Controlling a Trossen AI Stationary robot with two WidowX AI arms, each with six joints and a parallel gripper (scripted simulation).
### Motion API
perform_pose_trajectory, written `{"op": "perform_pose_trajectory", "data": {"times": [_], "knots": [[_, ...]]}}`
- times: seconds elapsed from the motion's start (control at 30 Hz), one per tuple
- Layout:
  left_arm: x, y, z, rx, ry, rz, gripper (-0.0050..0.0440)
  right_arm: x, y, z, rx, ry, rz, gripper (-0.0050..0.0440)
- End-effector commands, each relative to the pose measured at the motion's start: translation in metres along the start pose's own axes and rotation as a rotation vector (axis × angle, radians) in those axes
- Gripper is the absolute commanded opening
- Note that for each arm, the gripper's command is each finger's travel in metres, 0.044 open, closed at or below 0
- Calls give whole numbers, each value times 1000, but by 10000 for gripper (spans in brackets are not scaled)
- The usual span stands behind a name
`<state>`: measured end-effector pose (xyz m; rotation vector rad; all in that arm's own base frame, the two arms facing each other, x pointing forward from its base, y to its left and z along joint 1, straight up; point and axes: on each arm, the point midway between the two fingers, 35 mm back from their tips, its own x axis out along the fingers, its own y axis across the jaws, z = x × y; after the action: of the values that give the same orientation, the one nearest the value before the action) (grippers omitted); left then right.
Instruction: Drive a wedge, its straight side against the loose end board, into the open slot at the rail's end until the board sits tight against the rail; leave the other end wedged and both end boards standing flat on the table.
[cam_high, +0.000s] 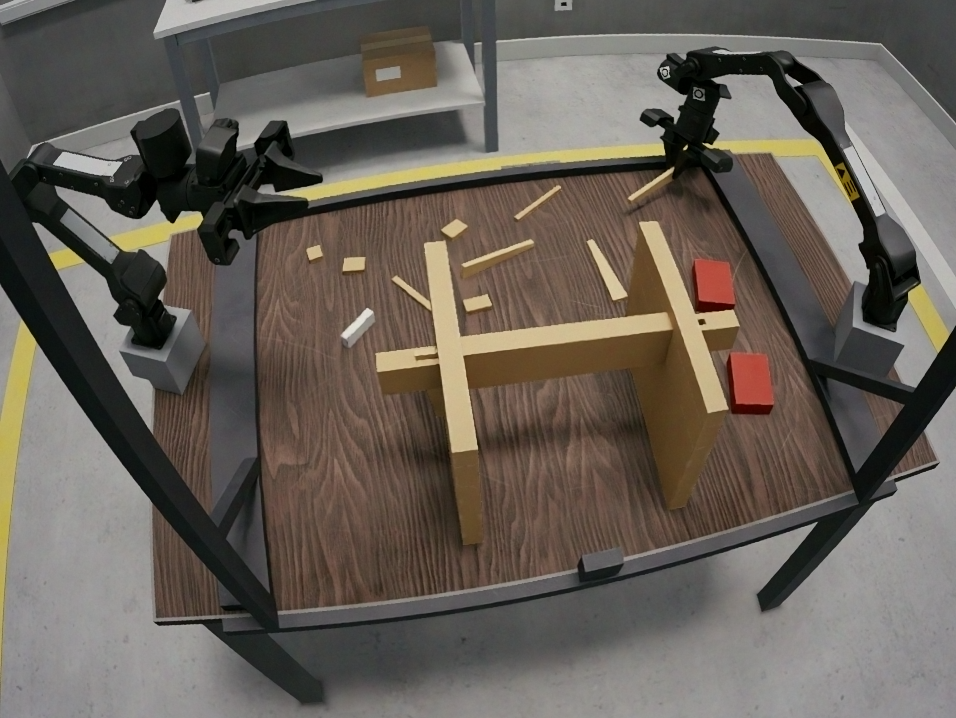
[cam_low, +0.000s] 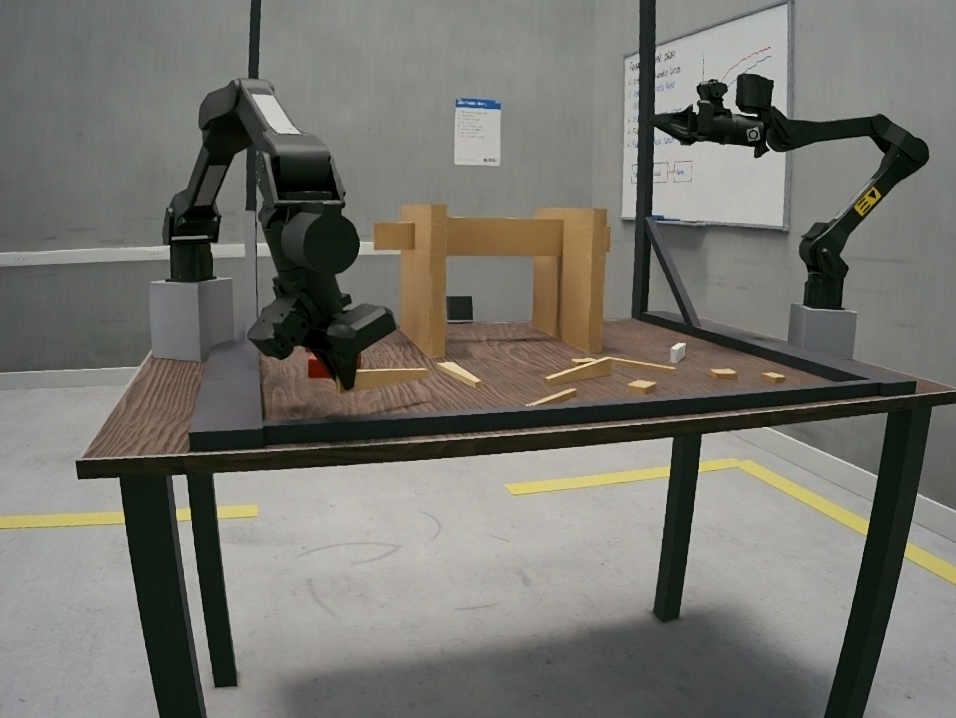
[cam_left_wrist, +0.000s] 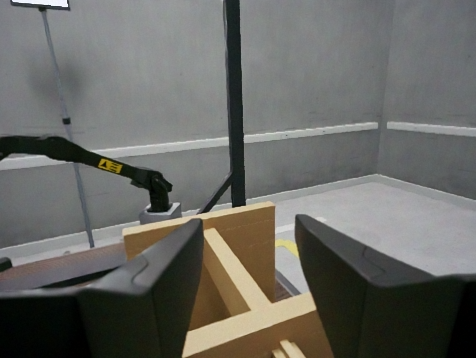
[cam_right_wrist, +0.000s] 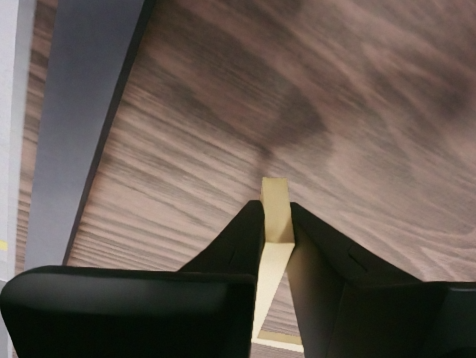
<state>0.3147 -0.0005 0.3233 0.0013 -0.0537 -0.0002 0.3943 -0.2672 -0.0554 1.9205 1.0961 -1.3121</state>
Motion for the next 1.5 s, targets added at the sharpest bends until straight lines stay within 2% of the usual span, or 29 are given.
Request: {"op": "perform_pose_trajectory", "data": {"times": [0.0, 0.43, 0.53, 0.57, 0.7, 0.87, 1.0, 1.07, 1.1, 1.47], "knots": [[-1, 0, 8, -3, -20, 0, 180, -29, 11, -10, -27, -10, 57, 10], [-1, 0, 8, -3, -20, 0, 180, -49, 10, -19, -28, -9, 58, 10], [-1, 0, 8, -2, -21, 0, 180, -43, 8, -17, -22, -6, 41, 10], [-1, 0, 8, -3, -20, 0, 180, -52, 10, -20, -28, -9, 58, 10], [-1, 0, 8, -3, -20, 0, 180, -53, 10, -21, -28, -9, 57, 10], [-1, 0, 8, -3, -20, 0, 180, -64, 11, -59, -187, -53, 87, 10], [-1, 0, 8, -3, -20, 0, 180, -81, 14, -106, -388, -108, 140, 10], [-1, 0, 8, -3, -20, 0, 180, -81, 14, -106, -388, -108, 140, 10], [-1, 0, 8, -2, -21, 0, 180, -73, 15, -100, -381, -111, 128, 10], [-1, 0, 8, -3, -20, 0, 180, -123, -7, -222, -875, -236, 282, 10]]}}
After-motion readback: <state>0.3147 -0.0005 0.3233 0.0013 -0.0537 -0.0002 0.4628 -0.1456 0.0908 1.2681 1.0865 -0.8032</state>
